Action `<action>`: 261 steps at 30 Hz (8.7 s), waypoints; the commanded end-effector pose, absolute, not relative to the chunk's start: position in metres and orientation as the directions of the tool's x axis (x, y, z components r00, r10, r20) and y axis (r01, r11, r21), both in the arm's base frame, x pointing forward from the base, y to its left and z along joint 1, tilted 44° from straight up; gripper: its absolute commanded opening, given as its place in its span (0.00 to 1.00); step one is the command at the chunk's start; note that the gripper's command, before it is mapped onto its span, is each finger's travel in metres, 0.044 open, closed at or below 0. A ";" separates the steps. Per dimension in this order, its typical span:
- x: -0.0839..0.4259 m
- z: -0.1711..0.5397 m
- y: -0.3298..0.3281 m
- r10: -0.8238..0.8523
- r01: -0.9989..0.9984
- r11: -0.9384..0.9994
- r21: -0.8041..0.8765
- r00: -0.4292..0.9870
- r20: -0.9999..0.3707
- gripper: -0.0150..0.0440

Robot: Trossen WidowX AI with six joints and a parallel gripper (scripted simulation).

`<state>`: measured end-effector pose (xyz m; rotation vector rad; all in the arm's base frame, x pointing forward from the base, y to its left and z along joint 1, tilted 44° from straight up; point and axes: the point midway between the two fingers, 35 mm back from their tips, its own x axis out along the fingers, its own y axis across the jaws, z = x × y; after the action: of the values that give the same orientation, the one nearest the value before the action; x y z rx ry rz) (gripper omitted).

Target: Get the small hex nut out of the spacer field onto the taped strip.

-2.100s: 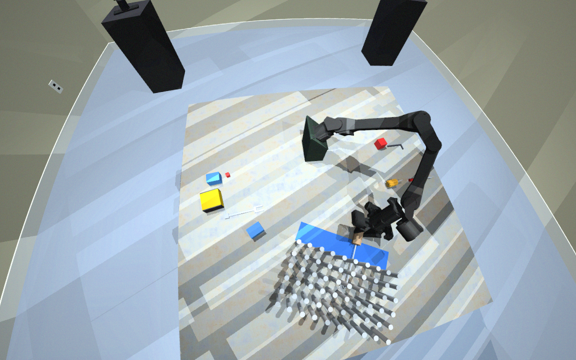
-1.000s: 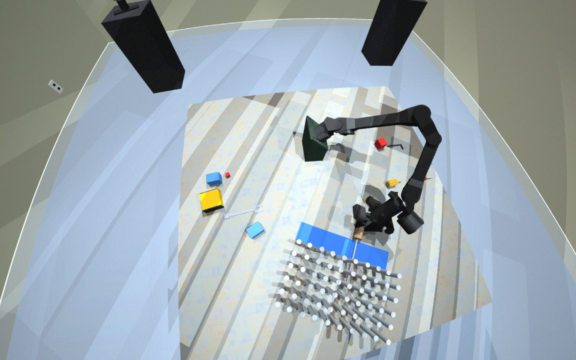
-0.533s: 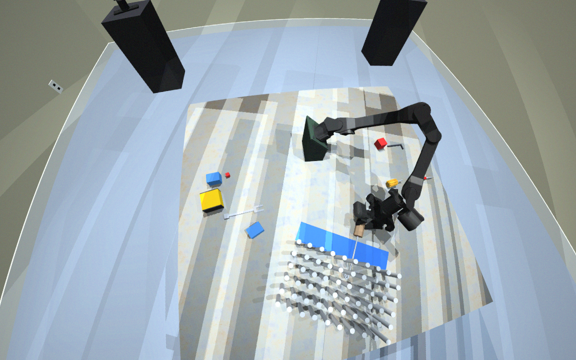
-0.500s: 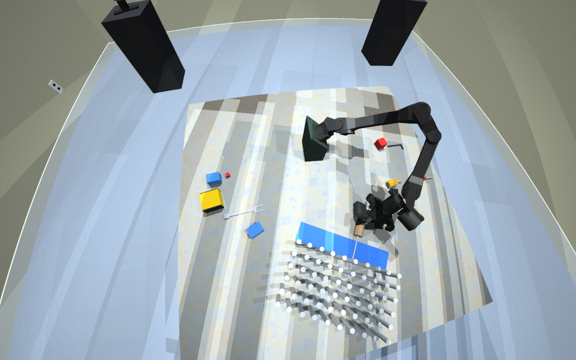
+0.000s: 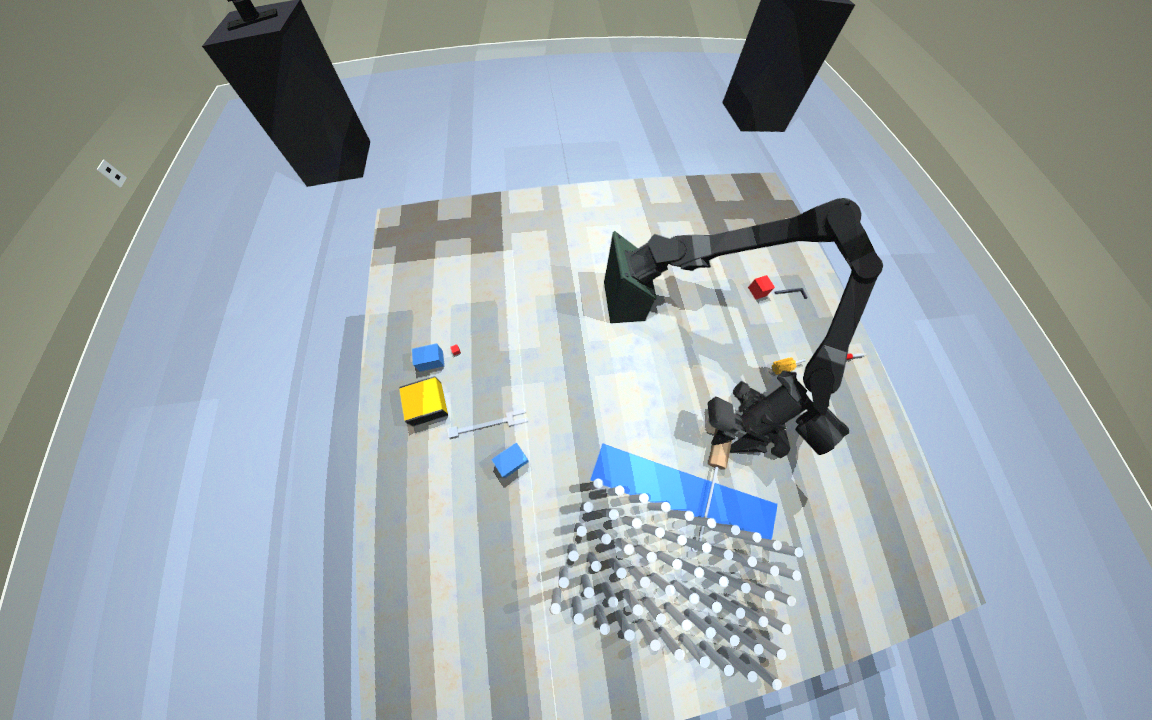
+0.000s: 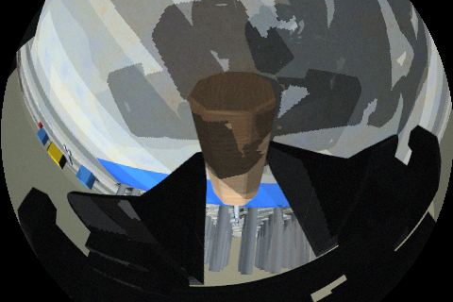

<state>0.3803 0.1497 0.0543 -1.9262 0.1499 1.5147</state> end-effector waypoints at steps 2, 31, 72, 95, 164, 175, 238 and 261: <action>0.377 0.055 0.151 0.302 -0.479 -0.766 -0.429 0.321 -0.898 0.25; 0.356 0.062 0.160 0.303 -0.479 -0.766 -0.429 0.320 -0.898 0.25; 0.327 0.071 0.173 0.304 -0.481 -0.765 -0.430 0.319 -0.898 0.25; 0.320 0.079 0.171 0.304 -0.480 -0.765 -0.430 0.319 -0.898 0.25; 0.314 0.148 0.029 0.196 -0.856 -0.382 -0.348 0.293 -0.936 0.25; 0.307 0.124 -0.016 0.103 -0.947 -0.206 -0.245 0.228 -0.968 0.25; 0.254 0.021 -0.227 0.087 0.081 0.992 0.095 0.090 -0.992 0.25; 0.201 -0.023 -0.275 0.152 0.630 0.758 0.167 0.079 -0.985 0.25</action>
<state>0.2083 -0.2692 -0.0177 0.6160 1.4834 -0.3581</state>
